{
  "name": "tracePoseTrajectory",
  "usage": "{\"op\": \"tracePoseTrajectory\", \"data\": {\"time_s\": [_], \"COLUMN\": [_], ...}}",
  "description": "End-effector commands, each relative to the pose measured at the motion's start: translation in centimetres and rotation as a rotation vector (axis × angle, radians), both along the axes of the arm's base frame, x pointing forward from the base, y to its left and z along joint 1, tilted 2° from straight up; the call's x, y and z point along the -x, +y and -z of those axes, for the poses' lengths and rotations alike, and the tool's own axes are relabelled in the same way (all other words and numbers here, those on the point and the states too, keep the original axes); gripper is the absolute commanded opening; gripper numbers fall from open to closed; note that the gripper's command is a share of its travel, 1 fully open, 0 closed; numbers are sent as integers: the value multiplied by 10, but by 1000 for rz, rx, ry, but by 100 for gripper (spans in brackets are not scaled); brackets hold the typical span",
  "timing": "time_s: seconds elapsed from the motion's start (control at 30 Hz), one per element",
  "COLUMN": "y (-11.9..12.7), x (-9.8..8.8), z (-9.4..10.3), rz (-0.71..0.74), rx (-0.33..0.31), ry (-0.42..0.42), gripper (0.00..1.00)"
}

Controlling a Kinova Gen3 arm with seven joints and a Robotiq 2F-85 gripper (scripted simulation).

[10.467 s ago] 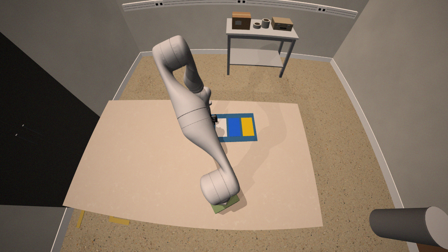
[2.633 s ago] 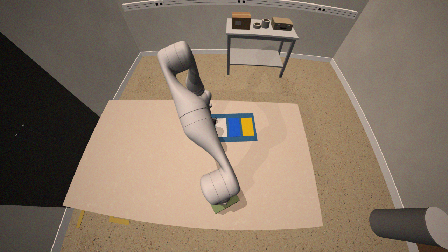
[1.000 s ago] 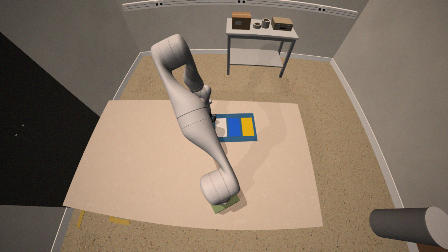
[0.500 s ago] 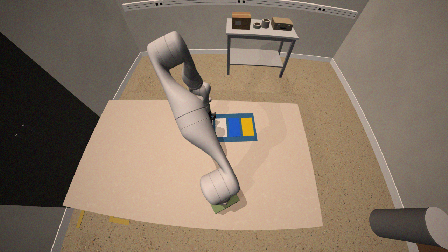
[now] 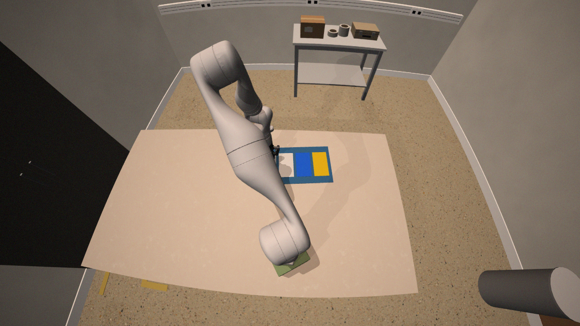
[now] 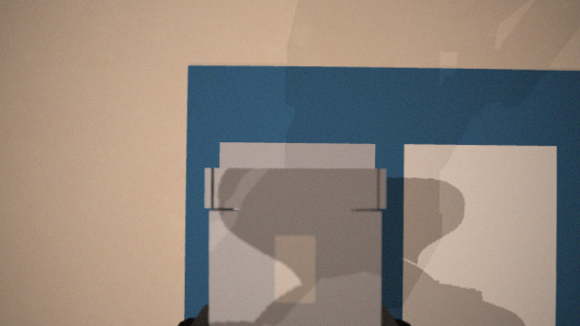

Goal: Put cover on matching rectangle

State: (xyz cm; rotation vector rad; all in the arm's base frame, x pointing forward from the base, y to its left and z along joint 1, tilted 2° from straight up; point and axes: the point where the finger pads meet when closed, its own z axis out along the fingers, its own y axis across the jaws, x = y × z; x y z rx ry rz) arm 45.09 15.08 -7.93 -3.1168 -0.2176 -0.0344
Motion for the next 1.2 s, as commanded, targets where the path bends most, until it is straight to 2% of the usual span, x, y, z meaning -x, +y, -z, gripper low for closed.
{"op": "tracePoseTrajectory", "data": {"time_s": [0.0, 0.5, 0.83, 1.17], "y": [-1, -15, -40, -85], "x": [0, -2, -5, -10], "z": [-2, -1, 2, 6], "rz": [5, 5, 6, 5], "rx": [0, 0, -1, -1], "ry": [1, 1, 1, 1], "gripper": [0, 0, 0, 0]}}
